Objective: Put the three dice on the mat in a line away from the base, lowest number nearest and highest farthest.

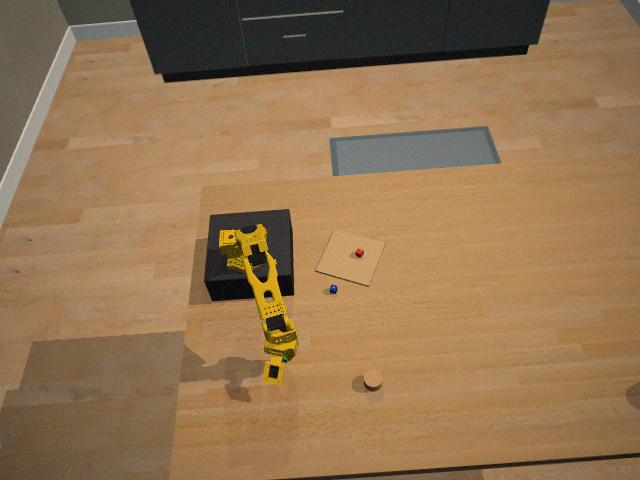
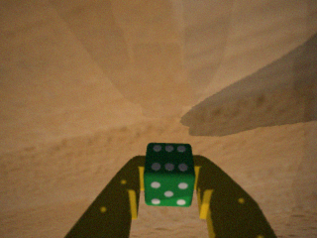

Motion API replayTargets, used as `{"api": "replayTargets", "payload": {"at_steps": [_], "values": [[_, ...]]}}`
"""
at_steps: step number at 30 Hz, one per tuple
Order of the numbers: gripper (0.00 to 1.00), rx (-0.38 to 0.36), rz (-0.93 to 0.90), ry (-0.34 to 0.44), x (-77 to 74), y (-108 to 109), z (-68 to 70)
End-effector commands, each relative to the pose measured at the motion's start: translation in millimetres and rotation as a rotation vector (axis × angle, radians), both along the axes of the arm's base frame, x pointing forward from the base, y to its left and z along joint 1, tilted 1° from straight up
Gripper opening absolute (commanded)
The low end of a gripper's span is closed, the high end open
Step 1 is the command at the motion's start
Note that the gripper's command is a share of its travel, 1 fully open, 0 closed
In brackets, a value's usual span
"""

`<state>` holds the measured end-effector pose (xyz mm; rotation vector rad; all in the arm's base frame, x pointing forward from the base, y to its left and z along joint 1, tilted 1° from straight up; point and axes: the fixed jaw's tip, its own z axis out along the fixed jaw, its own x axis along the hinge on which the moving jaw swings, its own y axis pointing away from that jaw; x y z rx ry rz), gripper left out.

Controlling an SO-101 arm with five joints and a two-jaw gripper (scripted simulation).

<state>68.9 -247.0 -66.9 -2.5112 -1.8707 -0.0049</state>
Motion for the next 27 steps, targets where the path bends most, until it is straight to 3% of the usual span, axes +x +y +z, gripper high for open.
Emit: {"api": "replayTargets", "payload": {"at_steps": [1, 11, 22, 27], "values": [[0.0, 0.002, 0.001, -0.001, -1.5, 0.8, 8.0], [0.0, 0.002, 0.001, -0.001, -1.9, 1.8, 30.8], [0.0, 0.002, 0.005, -0.001, -1.0, 2.3, 32.5], [0.0, 0.002, 0.04, -0.001, 7.5, 5.2, 32.3]]}}
